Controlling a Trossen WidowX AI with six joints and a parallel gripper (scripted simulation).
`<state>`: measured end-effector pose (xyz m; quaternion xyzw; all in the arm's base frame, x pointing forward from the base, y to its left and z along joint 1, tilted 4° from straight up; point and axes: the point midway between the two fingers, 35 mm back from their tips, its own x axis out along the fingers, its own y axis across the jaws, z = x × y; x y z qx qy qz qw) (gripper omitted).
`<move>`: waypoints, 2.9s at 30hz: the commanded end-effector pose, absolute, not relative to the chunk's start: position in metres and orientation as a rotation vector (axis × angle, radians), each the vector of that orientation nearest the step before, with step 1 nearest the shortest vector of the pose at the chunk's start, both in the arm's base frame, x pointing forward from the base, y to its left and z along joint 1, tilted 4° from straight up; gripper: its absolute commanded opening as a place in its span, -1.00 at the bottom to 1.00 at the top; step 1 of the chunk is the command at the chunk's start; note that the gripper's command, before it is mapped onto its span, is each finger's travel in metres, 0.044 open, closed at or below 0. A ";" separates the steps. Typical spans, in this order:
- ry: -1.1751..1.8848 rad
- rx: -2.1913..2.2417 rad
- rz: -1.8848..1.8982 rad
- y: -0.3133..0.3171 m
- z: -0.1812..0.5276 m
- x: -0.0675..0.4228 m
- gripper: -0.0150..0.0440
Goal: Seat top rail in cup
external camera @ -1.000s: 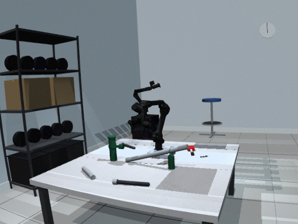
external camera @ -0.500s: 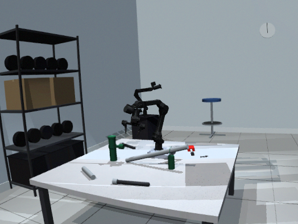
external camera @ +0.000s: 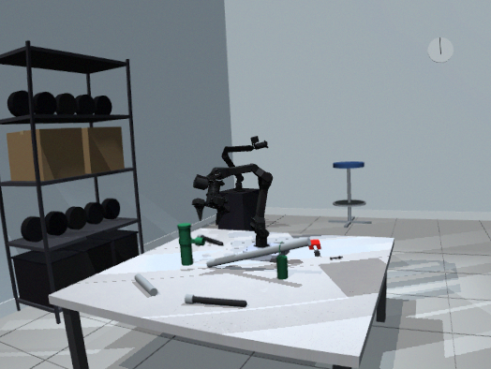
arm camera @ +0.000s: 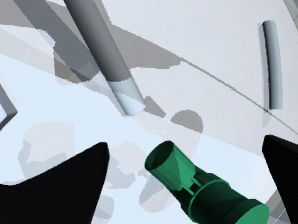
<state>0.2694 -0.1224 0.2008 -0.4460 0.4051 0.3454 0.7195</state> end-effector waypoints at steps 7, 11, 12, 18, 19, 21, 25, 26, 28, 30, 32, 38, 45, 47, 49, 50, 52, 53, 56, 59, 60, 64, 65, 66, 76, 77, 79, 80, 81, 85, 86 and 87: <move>0.564 -1.534 1.062 -0.178 0.194 0.256 1.00; 0.564 -1.534 1.062 -0.178 0.194 0.256 1.00; 0.564 -1.534 1.062 -0.178 0.194 0.256 1.00; 0.564 -1.534 1.062 -0.178 0.194 0.256 1.00; 0.564 -1.534 1.062 -0.178 0.194 0.256 1.00; 0.564 -1.534 1.062 -0.178 0.192 0.256 1.00; 0.564 -1.534 1.062 -0.179 0.169 0.257 1.00; 0.564 -1.534 1.062 -0.178 0.160 0.257 1.00; 0.564 -1.534 1.062 -0.177 0.139 0.257 1.00; 0.564 -1.534 1.062 -0.176 0.131 0.256 1.00; 0.564 -1.534 1.062 -0.176 0.131 0.256 1.00; 0.563 -1.534 1.062 -0.175 0.128 0.258 1.00; 0.563 -1.534 1.062 -0.174 0.118 0.265 1.00; 0.563 -1.534 1.062 -0.173 0.115 0.266 1.00; 0.563 -1.534 1.062 -0.173 0.112 0.268 1.00; 0.563 -1.534 1.062 -0.173 0.111 0.269 1.00; 0.563 -1.534 1.062 -0.172 0.108 0.270 1.00; 0.563 -1.534 1.062 -0.172 0.107 0.271 1.00; 0.563 -1.534 1.062 -0.171 0.103 0.274 1.00; 0.563 -1.534 1.061 -0.170 0.099 0.276 1.00; 0.562 -1.534 1.061 -0.170 0.097 0.277 1.00; 0.562 -1.534 1.061 -0.168 0.092 0.280 1.00; 0.562 -1.534 1.061 -0.168 0.090 0.281 1.00; 0.562 -1.534 1.061 -0.167 0.089 0.281 1.00; 0.561 -1.534 1.060 -0.163 0.075 0.288 1.00; 0.560 -1.534 1.060 -0.162 0.074 0.289 1.00; 0.560 -1.534 1.060 -0.162 0.072 0.290 1.00; 0.560 -1.534 1.060 -0.162 0.072 0.290 1.00; 0.560 -1.534 1.060 -0.162 0.072 0.290 1.00; 0.560 -1.534 1.060 -0.162 0.072 0.290 0.82; 0.560 -1.534 1.060 -0.162 0.072 0.290 0.73; 0.560 -1.534 1.060 -0.162 0.072 0.290 0.64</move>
